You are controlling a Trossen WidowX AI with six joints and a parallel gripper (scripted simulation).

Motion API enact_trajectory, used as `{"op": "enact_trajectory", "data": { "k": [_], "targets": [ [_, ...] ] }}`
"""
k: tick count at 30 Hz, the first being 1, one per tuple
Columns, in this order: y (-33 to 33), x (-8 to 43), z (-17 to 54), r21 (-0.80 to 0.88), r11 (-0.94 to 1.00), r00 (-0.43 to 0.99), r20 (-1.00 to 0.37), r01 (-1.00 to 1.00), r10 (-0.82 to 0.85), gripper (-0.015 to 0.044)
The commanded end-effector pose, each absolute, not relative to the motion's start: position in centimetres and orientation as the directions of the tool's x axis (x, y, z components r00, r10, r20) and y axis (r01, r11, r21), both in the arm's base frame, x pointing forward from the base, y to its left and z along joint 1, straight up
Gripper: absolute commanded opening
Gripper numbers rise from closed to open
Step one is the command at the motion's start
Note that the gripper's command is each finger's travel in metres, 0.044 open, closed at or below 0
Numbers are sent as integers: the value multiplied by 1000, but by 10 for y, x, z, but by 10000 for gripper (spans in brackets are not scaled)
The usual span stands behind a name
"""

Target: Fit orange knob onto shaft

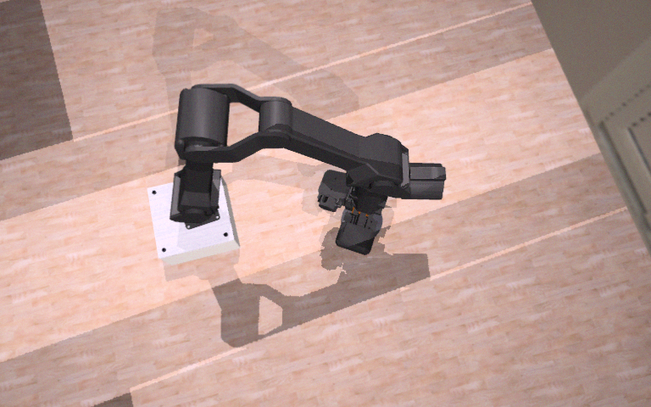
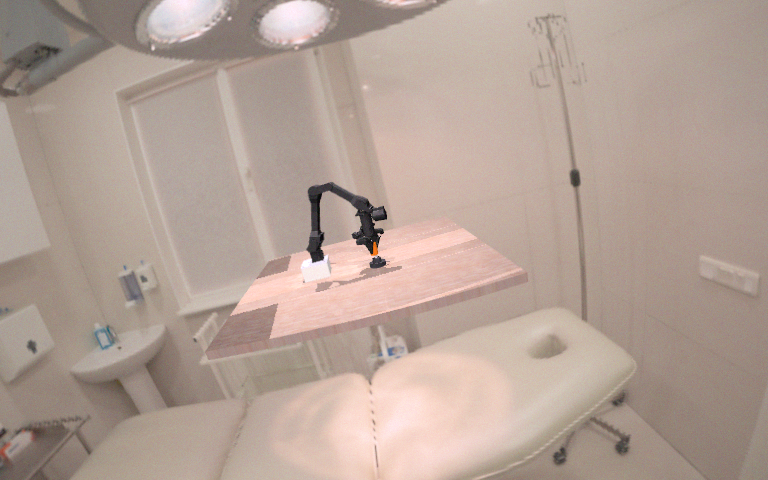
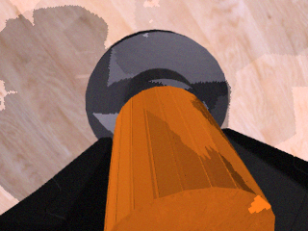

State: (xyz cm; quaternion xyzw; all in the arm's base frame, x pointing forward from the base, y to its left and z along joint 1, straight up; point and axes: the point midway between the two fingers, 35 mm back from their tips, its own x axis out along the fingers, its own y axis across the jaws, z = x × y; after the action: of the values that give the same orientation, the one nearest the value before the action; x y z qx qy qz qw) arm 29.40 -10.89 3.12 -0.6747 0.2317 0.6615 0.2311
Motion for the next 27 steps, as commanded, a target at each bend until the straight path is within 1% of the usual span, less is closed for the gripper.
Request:
{"op": "enact_trajectory", "data": {
  "k": [1,4,8,11,14,17,20,25,27],
  "targets": [
    [-109,294,35,-12,-702,25,-1000,-712,-9,0],
    [-109,294,36,-16,-572,26,-1000,-820,-9,0],
    [-109,295,36,-21,-341,26,-1000,-940,-9,0],
    [-109,296,35,-24,-145,26,-1000,-989,-9,0],
    [-109,297,35,-26,60,26,-1000,-998,-9,0],
    [-110,298,34,-28,264,26,-1000,-964,-10,0],
    [-110,300,33,-28,458,26,-1000,-889,-10,0],
    [-111,302,31,-25,733,26,-1000,-679,-10,0],
    [-111,302,30,-24,793,26,-1000,-609,-10,0]
  ]
}}
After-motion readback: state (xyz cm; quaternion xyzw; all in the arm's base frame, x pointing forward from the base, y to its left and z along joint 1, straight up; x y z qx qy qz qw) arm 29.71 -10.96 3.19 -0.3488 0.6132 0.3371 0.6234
